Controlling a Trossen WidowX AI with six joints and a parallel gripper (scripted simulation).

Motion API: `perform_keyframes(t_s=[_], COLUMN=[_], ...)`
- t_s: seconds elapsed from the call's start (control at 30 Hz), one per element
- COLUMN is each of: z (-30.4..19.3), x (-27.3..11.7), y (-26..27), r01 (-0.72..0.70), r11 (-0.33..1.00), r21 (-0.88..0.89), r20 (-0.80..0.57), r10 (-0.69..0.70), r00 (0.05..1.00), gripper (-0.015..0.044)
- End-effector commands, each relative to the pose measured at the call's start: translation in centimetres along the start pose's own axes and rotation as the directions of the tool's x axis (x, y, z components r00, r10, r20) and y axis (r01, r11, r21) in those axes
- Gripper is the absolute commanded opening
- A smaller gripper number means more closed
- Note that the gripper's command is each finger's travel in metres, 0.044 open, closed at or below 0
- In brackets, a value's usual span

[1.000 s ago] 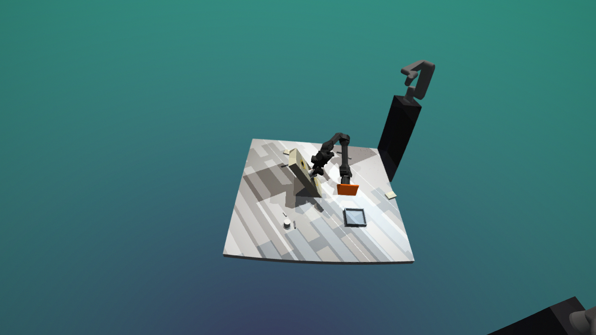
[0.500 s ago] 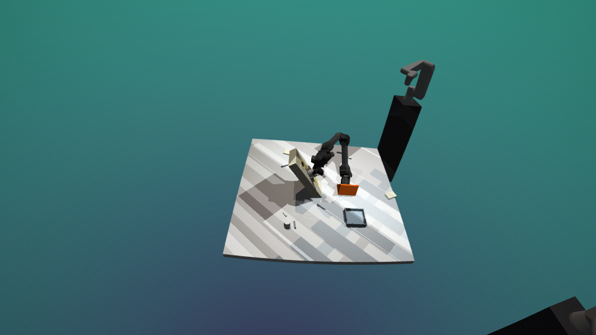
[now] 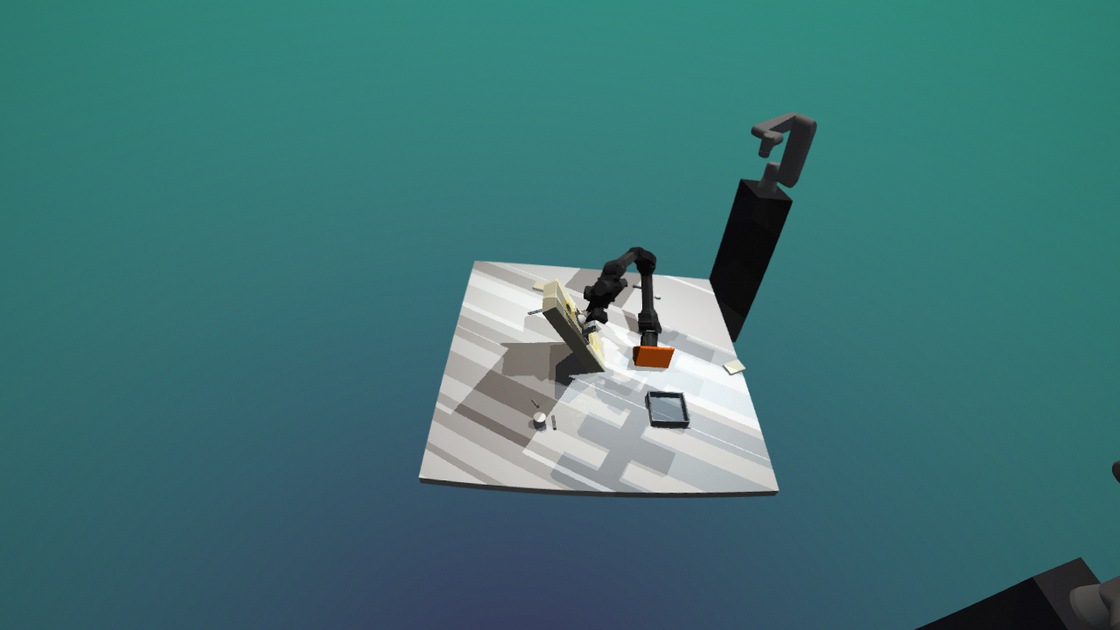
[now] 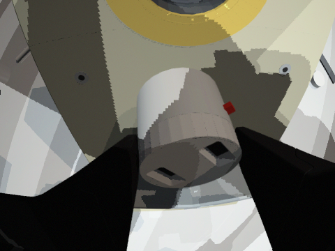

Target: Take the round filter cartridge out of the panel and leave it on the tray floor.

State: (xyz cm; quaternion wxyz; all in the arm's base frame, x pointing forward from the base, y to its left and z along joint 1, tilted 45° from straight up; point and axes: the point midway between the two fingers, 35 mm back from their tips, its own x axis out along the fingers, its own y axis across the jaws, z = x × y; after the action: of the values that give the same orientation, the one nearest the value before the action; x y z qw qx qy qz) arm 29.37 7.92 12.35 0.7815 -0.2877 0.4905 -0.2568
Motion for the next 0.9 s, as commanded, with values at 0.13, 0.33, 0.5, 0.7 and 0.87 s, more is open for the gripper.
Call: perform_keyframes(t_s=[0.13, 0.33, 0.5, 0.7, 0.87], z=[0.4, 0.3, 0.4, 0.7, 0.7], x=[-4.3, -7.3, -7.6, -7.2, -6.8], y=[0.3, 0.1, 0.8, 4.0, 6.7], r01=[-0.011, -0.008, -0.008, -0.008, -0.007], r11=[1.0, 0.999, 0.999, 1.0, 1.0], r21=[-0.021, -0.037, -0.034, -0.016, 0.0], r20=[0.012, 0.019, 0.019, 0.012, 0.006], r10=[0.011, 0.009, 0.008, 0.008, 0.007], r00=[1.0, 1.0, 1.0, 1.0, 1.0], gripper=[0.0, 0.0, 0.0, 0.0, 0.0])
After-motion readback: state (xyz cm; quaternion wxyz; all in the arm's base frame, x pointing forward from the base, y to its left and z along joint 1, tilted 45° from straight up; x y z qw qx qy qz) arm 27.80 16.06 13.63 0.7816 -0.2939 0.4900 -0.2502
